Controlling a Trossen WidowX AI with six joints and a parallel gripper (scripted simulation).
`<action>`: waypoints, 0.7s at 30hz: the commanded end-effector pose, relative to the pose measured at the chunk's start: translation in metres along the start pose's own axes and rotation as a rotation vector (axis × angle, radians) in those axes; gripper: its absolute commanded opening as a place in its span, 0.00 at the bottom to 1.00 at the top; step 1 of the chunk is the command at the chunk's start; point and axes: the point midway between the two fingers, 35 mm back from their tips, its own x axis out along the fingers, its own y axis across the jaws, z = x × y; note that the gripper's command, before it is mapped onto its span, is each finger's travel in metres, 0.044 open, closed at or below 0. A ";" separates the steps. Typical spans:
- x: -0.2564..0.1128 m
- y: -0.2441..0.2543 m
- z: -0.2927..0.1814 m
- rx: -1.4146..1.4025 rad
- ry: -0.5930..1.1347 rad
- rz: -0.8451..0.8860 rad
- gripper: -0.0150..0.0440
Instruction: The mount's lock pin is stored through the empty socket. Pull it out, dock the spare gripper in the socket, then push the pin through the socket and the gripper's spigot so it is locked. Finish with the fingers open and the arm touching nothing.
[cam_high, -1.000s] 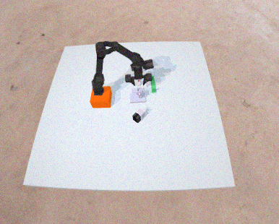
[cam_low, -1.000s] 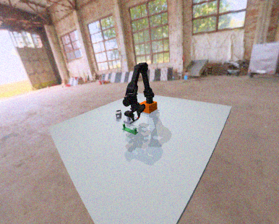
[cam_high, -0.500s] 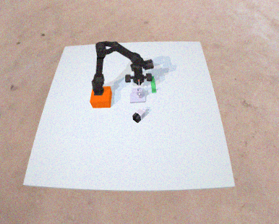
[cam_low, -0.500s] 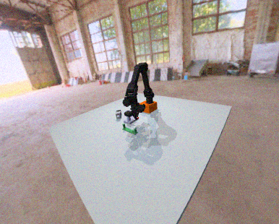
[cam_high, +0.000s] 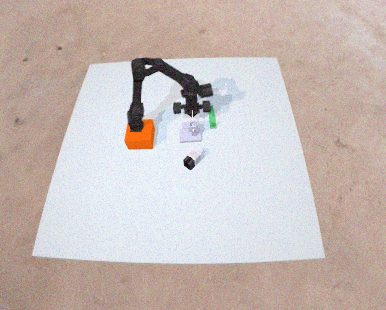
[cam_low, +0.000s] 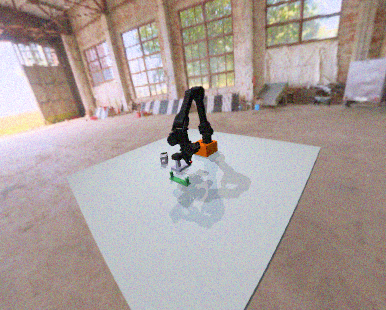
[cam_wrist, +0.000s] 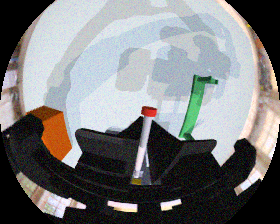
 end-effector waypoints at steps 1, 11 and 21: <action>-0.002 0.000 0.005 -0.006 -0.048 0.002 0.25; -0.004 -0.001 0.011 -0.010 -0.062 0.001 0.25; -0.006 -0.001 0.019 -0.012 -0.063 0.000 0.25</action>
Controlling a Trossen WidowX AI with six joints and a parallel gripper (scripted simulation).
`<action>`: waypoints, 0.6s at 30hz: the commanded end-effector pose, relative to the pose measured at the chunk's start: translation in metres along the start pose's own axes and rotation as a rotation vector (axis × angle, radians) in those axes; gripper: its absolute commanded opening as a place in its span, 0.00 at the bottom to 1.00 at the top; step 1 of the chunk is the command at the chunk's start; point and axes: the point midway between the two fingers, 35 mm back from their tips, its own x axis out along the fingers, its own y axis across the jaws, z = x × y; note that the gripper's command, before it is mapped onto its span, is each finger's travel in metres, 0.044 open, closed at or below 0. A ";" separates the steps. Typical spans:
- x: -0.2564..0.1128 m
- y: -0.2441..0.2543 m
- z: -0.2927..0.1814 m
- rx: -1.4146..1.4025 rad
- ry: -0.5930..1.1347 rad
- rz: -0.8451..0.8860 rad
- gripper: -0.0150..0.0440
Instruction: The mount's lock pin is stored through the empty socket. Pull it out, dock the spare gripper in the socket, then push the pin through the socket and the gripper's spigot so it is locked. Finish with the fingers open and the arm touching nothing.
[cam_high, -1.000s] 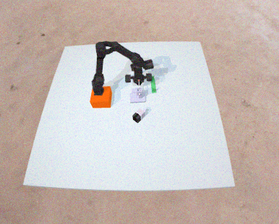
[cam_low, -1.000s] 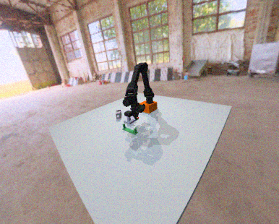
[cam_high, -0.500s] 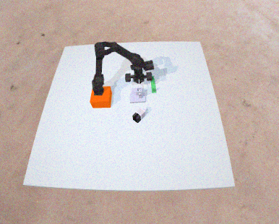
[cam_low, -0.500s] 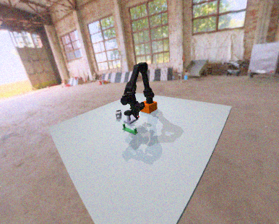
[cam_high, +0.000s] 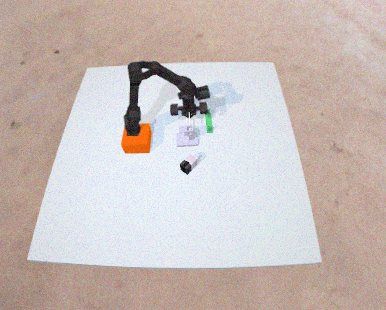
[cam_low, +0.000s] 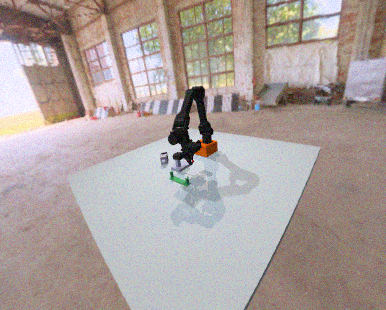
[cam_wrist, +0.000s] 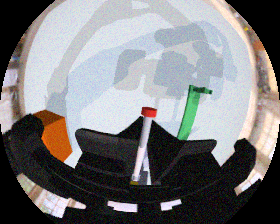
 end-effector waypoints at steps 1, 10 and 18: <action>0.000 0.000 0.004 0.002 -0.003 0.001 0.25; 0.001 0.000 0.011 0.002 -0.002 -0.001 0.25; 0.002 -0.001 0.018 0.003 -0.001 0.001 0.25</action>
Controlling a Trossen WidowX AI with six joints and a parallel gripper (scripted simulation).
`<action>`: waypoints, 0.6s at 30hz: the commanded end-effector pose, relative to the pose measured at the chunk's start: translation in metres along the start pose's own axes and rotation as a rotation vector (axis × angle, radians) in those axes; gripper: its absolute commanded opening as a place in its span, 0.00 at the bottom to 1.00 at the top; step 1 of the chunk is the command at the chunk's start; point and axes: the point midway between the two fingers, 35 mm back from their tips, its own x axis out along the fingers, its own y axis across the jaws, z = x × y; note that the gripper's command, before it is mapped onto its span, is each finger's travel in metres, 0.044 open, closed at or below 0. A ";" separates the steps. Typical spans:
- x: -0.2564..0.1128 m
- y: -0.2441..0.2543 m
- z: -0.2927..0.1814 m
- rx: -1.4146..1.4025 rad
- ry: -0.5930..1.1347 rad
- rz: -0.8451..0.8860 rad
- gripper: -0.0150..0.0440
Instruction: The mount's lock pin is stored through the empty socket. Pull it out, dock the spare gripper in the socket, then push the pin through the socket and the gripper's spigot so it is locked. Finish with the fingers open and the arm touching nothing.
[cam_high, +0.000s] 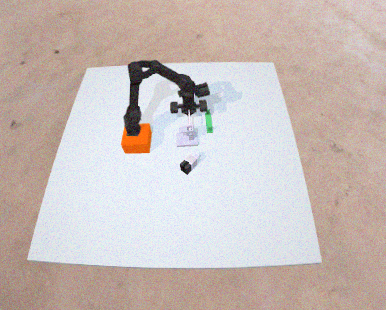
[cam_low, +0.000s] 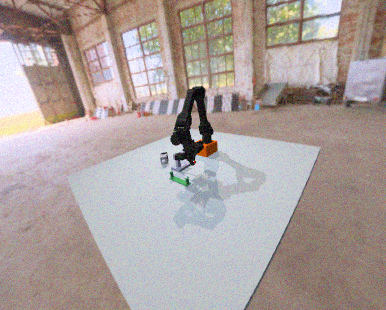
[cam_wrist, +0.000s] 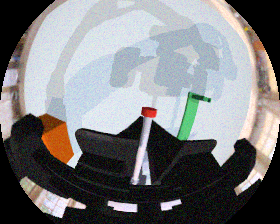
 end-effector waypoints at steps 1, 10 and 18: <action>0.000 -0.001 0.003 0.003 0.001 -0.001 0.25; 0.001 0.000 0.011 0.003 0.002 -0.001 0.25; 0.002 -0.001 0.019 0.004 0.003 0.001 0.25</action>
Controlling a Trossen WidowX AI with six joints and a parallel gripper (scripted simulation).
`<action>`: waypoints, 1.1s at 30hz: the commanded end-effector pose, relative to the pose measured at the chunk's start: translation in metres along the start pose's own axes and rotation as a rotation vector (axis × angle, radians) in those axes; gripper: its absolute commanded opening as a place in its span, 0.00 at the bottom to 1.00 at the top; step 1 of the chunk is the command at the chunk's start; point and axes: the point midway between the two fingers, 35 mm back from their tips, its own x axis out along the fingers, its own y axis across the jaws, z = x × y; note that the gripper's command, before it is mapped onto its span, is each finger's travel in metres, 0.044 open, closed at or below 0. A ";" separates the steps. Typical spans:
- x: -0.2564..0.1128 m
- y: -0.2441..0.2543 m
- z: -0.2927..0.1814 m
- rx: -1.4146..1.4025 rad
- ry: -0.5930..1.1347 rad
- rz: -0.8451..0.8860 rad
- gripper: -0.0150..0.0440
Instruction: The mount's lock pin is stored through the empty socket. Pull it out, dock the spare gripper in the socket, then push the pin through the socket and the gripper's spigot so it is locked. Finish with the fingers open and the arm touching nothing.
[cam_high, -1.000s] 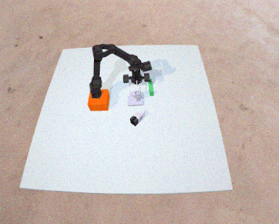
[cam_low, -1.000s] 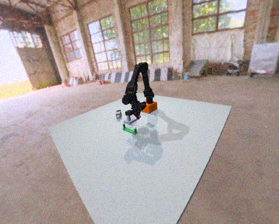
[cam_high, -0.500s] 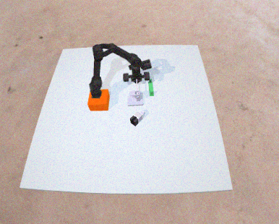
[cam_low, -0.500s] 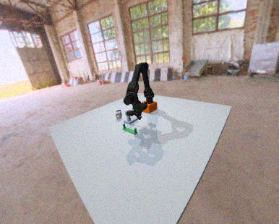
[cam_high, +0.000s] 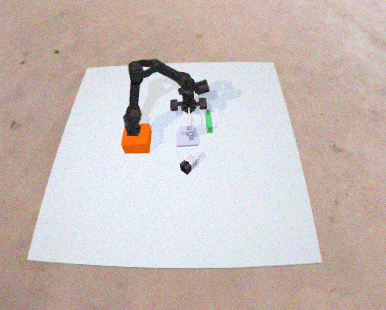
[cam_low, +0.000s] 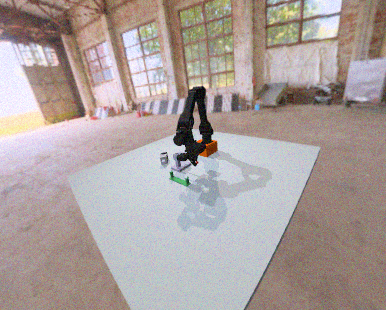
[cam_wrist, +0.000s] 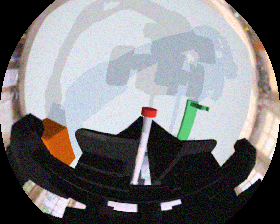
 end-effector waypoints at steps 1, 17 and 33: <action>-0.001 -0.001 0.003 0.003 0.004 -0.001 0.25; -0.003 -0.001 0.019 0.004 0.006 0.003 0.25; -0.010 0.000 0.029 0.003 0.006 0.007 0.25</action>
